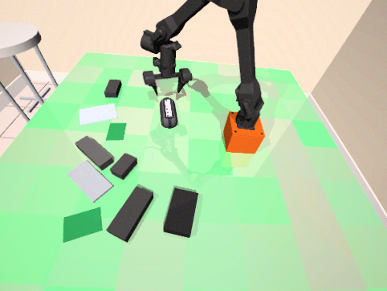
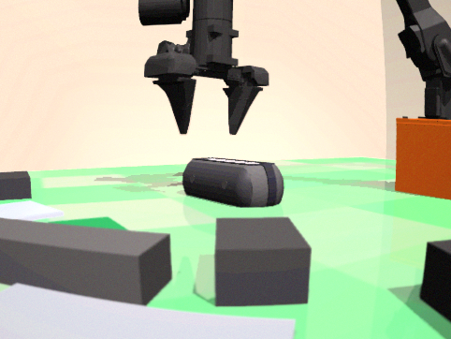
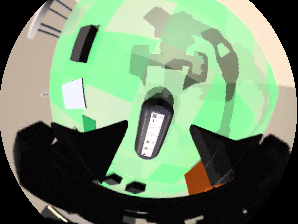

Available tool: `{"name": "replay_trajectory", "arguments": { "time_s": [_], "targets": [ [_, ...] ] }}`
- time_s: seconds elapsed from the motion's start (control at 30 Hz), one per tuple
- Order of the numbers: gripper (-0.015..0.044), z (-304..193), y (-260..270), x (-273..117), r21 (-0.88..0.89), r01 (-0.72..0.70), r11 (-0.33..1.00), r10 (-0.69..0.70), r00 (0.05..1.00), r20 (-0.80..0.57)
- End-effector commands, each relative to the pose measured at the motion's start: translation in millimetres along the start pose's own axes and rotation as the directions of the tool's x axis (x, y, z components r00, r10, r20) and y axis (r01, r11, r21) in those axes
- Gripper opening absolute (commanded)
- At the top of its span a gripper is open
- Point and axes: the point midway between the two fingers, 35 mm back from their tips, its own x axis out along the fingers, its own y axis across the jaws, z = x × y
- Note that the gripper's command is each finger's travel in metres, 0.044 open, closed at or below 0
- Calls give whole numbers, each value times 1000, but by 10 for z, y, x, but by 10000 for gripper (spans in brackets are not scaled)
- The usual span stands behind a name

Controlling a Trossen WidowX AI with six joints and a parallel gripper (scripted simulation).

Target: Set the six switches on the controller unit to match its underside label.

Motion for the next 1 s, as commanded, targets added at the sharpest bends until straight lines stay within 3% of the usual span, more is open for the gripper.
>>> {"name": "replay_trajectory", "arguments": {
  "time_s": [0.0, 0.97],
  "targets": [
    [440, 38, 15, -10, 99, 20, 995, -19, 1000, -2],
    [440, 55, 20, 343, 133, 20, 991, -19, 1000, -12]
  ]
}}
